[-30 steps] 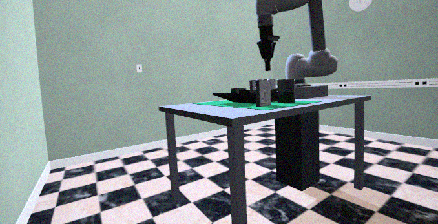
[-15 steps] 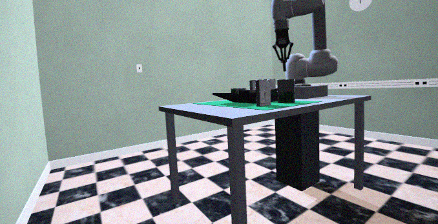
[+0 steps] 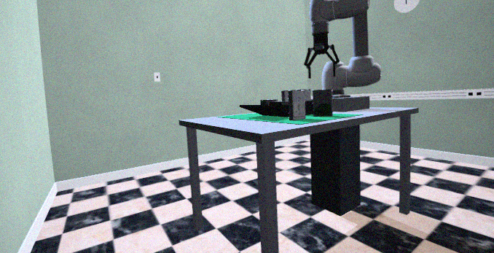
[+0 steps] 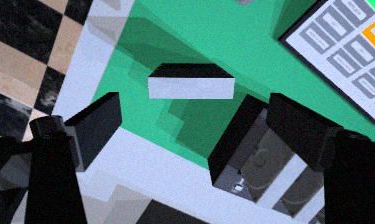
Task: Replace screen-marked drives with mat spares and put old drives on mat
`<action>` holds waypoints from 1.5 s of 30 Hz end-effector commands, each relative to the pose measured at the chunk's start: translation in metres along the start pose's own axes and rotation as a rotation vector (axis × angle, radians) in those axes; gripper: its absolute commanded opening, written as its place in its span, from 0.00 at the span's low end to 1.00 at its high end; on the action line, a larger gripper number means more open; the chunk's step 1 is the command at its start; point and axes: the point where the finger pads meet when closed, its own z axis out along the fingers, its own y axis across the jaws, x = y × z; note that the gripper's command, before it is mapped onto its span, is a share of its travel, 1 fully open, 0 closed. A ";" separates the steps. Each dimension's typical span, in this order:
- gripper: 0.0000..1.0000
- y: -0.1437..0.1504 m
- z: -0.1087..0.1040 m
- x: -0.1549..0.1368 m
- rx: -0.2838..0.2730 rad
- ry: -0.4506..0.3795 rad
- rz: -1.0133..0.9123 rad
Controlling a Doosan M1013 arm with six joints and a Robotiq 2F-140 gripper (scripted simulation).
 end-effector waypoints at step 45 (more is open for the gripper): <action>0.89 0.000 0.011 0.000 0.000 0.001 0.000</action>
